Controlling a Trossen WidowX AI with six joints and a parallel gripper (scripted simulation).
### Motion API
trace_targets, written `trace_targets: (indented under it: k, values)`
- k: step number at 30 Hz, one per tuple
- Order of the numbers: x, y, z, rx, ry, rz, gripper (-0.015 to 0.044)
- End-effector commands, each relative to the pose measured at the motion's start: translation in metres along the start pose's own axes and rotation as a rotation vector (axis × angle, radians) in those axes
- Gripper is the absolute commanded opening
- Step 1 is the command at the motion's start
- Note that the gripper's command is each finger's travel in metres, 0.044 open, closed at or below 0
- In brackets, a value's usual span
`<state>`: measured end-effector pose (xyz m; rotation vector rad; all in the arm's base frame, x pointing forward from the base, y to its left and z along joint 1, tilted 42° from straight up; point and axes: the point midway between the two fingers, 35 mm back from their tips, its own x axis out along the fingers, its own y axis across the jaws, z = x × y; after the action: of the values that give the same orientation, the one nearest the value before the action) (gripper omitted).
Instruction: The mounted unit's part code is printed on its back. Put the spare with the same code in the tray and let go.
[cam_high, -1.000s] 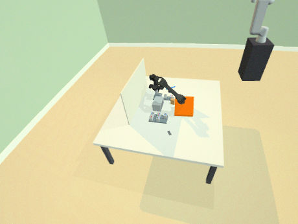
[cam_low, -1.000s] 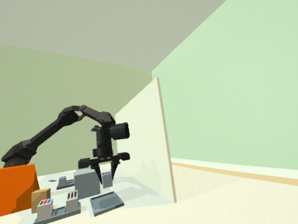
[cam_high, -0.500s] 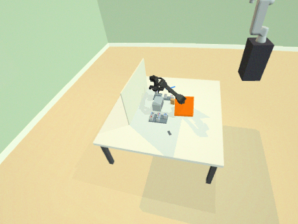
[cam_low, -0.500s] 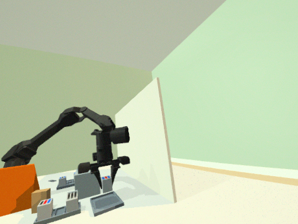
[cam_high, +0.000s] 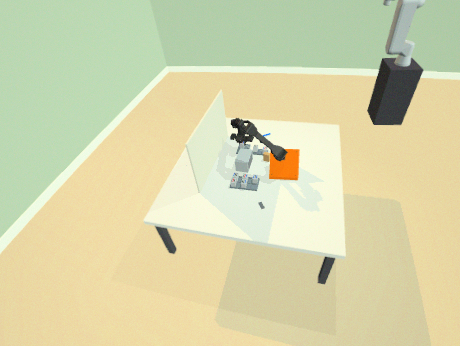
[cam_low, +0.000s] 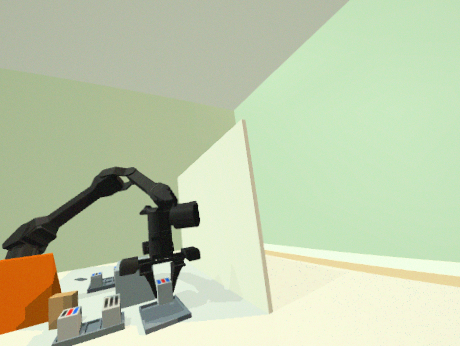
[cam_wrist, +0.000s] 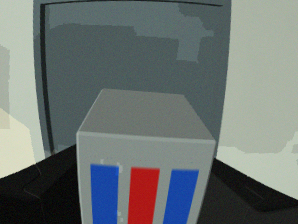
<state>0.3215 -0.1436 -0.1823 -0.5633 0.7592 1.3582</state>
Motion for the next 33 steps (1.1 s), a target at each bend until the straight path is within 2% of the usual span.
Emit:
trace_targets:
  k: [1, 16, 33]
  values:
    - [0.006, 0.002, 0.001, 0.008, -0.007, 0.0, 0.0]
    - [0.019, 0.005, 0.002, 0.008, -0.009, 0.001, 0.0]
    - [0.016, 0.003, 0.002, 0.0, -0.002, 0.001, 0.044]
